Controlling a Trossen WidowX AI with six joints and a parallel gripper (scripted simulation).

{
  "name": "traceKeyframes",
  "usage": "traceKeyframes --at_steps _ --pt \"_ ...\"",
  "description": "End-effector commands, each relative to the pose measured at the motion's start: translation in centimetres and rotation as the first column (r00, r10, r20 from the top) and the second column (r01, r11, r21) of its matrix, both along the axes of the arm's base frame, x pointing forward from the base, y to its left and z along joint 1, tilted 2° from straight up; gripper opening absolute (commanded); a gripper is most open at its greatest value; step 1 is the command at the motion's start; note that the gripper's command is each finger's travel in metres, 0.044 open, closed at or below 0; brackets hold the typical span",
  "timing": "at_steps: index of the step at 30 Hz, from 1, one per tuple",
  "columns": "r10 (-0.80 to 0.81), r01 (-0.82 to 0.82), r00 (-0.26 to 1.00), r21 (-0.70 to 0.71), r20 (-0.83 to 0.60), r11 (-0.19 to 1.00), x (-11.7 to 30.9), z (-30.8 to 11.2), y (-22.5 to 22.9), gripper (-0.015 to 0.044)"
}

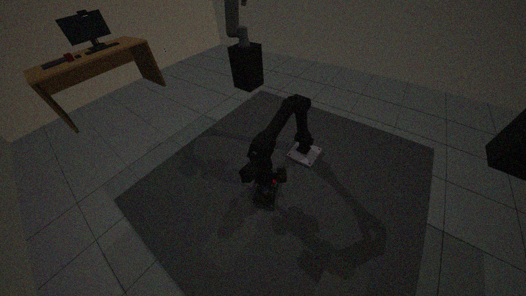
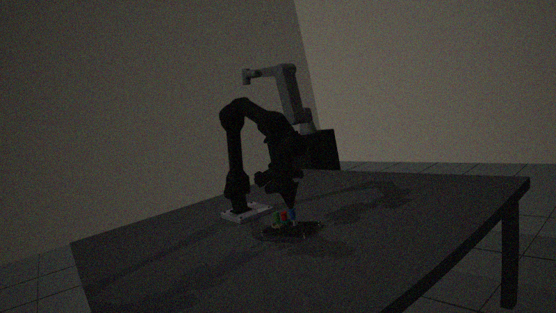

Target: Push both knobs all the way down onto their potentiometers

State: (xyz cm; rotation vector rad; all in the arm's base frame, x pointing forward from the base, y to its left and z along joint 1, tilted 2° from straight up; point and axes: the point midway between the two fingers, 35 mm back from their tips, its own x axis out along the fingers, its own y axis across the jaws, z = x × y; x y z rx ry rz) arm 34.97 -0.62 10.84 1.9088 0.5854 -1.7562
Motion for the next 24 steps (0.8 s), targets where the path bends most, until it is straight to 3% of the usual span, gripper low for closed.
traceKeyframes --at_steps 1,24 --pt "-0.001 0.001 1.0 0.006 -0.017 1.0 0.28 -1.54 0.09 0.0" --pt "-0.001 0.001 1.0 0.006 -0.017 1.0 0.34 -2.37 0.08 0.0"
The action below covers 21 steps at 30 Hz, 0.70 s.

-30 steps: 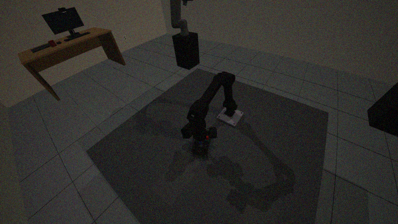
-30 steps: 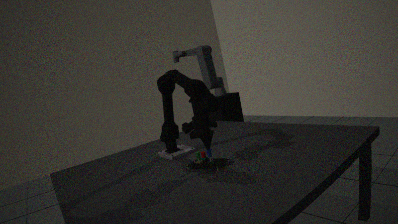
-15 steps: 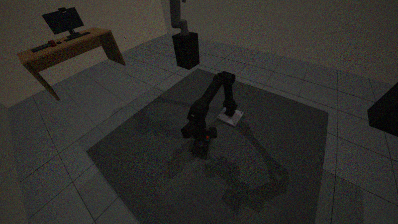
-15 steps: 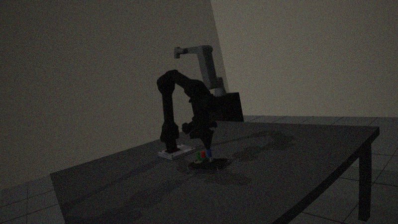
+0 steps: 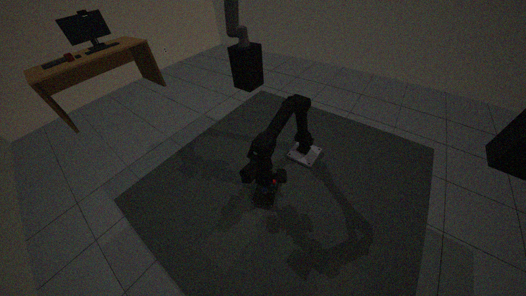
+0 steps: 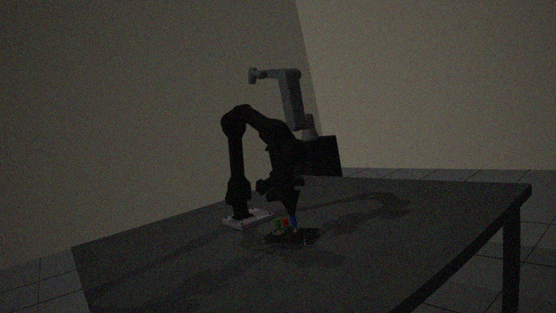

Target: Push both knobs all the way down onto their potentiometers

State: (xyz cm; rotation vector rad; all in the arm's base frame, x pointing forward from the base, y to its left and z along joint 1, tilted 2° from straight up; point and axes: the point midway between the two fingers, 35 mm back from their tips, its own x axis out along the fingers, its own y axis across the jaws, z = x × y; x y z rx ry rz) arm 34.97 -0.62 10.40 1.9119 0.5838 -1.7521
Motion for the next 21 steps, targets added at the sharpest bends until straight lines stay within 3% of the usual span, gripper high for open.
traceKeyframes --at_steps 1,21 --pt "-0.001 0.001 1.0 0.006 -0.021 1.0 0.33 -1.96 0.09 0.0" --pt "-0.001 0.001 1.0 0.006 -0.021 1.0 0.35 -2.24 0.08 0.0"
